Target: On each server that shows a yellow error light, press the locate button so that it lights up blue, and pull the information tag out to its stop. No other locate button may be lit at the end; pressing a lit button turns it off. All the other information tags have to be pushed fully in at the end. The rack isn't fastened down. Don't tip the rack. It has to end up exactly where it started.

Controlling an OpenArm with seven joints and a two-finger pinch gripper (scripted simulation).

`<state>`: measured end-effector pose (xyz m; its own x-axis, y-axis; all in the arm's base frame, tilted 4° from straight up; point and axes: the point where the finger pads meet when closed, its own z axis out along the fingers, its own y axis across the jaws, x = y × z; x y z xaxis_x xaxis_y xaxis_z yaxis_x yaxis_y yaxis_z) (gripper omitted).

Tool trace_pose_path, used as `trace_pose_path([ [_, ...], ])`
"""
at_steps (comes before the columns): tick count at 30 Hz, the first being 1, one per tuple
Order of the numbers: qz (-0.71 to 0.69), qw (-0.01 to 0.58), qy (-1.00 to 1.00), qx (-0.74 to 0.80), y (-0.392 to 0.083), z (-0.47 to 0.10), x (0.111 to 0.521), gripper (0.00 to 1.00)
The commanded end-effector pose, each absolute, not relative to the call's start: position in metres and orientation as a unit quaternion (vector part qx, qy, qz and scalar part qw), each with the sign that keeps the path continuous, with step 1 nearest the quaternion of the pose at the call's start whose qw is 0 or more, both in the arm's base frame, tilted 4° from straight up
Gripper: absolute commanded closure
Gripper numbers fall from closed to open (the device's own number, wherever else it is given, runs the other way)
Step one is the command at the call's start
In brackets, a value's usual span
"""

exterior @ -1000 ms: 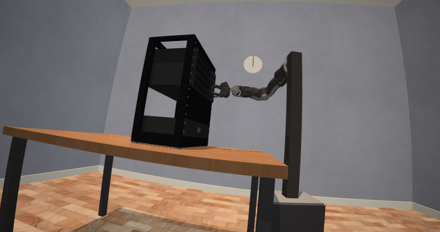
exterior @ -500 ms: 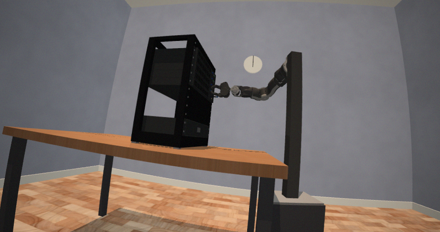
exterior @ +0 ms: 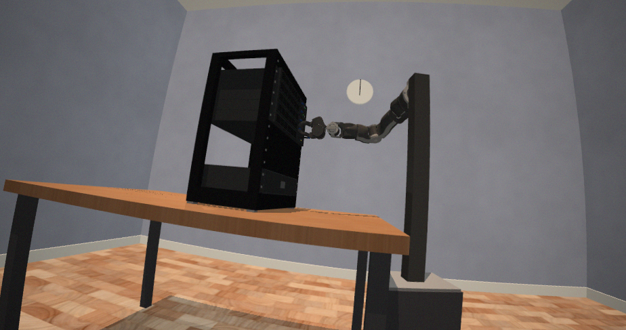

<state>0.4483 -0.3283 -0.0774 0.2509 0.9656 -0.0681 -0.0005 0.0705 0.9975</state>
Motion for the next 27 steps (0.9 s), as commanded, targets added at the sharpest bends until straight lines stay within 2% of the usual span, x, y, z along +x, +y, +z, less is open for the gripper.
trace_pose_path([
  [1, 0.419, 0.578, 0.449, 0.537, -0.3271, -0.0755, 0.4489, 0.9],
  [13, 0.419, 0.578, 0.449, 0.537, -0.3271, -0.0755, 0.4489, 0.9],
  [14, 0.419, 0.578, 0.449, 0.537, -0.3271, -0.0755, 0.4489, 1.0],
  [27, 0.419, 0.578, 0.449, 0.537, -0.3271, -0.0755, 0.4489, 1.0],
])
